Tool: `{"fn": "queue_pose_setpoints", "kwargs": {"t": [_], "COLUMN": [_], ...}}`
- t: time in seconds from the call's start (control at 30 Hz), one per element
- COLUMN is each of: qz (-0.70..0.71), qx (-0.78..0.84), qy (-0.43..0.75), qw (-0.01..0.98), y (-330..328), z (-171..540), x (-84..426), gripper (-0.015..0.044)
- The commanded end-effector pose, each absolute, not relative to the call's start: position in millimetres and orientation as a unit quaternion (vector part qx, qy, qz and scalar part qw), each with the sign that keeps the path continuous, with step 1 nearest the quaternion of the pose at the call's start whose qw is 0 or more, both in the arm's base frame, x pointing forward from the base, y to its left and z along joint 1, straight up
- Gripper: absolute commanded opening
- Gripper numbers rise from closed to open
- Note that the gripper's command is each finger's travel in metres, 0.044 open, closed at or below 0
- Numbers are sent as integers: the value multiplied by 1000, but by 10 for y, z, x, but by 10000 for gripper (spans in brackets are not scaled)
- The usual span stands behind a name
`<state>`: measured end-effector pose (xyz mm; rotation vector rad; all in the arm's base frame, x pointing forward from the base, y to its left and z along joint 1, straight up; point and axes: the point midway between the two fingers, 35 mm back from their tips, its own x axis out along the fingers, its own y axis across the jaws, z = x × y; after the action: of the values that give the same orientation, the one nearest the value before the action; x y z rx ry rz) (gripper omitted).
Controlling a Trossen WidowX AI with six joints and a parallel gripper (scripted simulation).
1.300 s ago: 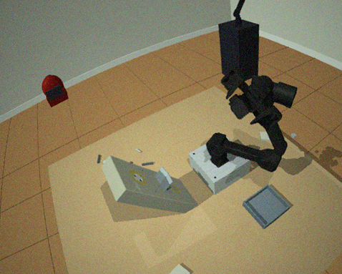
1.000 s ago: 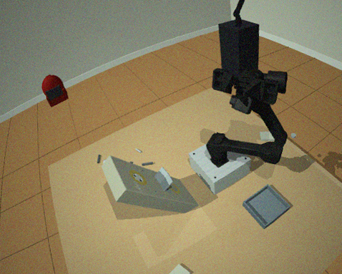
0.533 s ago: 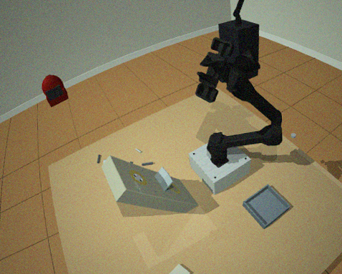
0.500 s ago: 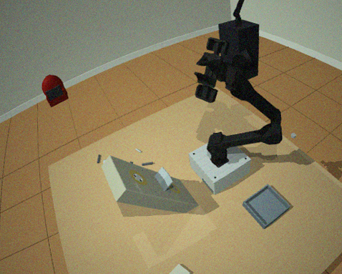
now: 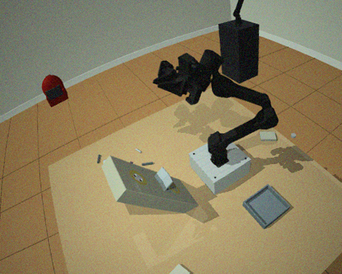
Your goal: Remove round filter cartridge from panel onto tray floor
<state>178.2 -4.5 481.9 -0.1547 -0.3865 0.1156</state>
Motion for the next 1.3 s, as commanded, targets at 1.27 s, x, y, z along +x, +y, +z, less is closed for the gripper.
{"fn": "queue_pose_setpoints", "kwargs": {"t": [1.27], "qz": [-271], "qx": [878], "qy": [111], "qw": [379], "y": [-22], "z": [2218], "x": [2857], "gripper": [106]}}
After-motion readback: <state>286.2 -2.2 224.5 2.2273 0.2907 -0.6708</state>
